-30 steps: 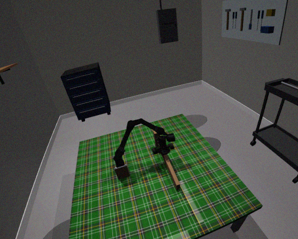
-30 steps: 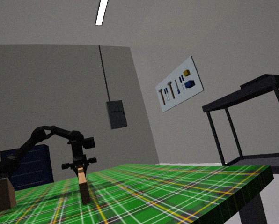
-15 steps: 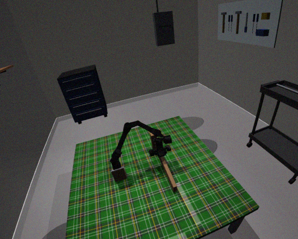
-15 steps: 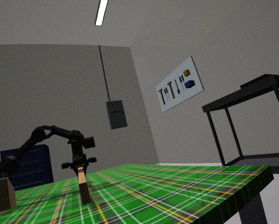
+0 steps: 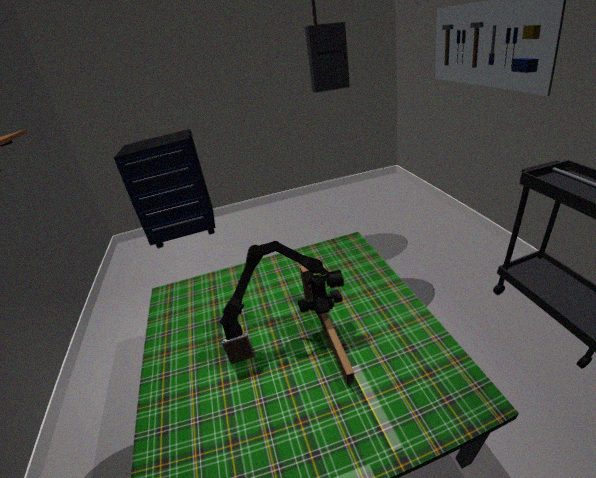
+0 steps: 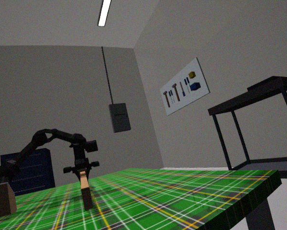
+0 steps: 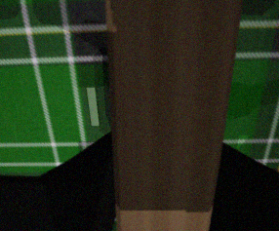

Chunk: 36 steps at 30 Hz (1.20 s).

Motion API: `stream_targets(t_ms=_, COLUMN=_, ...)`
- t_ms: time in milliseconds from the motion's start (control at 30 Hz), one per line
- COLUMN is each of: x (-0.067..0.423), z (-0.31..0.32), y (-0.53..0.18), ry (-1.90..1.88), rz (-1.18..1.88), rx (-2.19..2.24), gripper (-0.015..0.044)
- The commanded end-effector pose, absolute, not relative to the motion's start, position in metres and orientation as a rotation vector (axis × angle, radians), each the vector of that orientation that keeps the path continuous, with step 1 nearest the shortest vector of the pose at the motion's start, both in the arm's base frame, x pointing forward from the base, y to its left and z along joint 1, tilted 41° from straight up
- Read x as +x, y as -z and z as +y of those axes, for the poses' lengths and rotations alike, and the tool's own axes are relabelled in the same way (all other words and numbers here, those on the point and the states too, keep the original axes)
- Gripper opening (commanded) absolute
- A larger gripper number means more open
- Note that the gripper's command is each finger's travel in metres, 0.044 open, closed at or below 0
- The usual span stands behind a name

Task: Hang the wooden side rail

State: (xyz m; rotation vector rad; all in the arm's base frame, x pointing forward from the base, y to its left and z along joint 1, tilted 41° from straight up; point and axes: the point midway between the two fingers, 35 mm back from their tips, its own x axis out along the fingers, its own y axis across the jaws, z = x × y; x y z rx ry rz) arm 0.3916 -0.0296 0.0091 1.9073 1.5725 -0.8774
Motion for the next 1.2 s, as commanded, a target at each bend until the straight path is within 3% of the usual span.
stream_targets(t_ms=0, x=0.3935, z=-0.0328, y=-0.0112, ry=0.879, rz=1.557, rx=1.904, gripper=0.0000)
stream_targets(t_ms=1167, x=0.3936, z=-0.0295, y=-0.0134, ry=0.879, rz=1.557, rx=1.904, gripper=0.0000)
